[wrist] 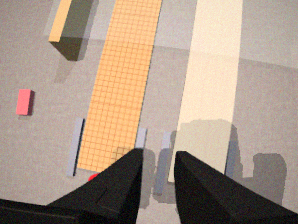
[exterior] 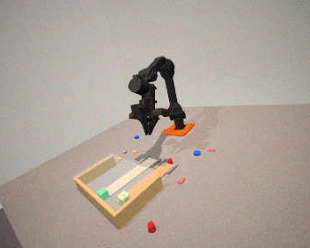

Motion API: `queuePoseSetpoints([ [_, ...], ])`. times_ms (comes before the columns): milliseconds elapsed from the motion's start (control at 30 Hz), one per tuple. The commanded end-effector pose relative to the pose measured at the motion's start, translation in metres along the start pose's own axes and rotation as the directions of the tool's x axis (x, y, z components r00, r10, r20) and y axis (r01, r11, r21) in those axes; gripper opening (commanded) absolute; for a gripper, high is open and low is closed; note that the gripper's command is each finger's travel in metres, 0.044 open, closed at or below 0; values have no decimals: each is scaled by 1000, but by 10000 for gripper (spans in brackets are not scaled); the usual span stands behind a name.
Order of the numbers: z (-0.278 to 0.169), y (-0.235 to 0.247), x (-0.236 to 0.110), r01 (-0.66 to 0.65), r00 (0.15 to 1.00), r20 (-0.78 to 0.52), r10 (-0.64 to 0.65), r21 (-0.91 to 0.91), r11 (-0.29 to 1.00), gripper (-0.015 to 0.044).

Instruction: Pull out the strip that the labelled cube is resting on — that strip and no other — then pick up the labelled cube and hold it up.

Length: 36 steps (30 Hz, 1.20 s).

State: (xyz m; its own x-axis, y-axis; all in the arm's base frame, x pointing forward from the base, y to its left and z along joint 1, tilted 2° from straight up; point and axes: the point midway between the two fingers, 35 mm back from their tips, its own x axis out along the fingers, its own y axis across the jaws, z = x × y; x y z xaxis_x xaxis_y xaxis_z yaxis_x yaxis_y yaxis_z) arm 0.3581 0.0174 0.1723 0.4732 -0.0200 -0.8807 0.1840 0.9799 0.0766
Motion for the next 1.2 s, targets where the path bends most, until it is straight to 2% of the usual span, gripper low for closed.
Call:
queuePoseSetpoints([
  [0, -3, 22, 29, 32, 982, -185, -25, 37, 999, 0],
  [233, -17, 51, 70, 137, 897, -432, -96, 64, 989, 0],
  [1167, -29, 49, 105, 140, 894, -438, -98, 64, 988, 0],
])
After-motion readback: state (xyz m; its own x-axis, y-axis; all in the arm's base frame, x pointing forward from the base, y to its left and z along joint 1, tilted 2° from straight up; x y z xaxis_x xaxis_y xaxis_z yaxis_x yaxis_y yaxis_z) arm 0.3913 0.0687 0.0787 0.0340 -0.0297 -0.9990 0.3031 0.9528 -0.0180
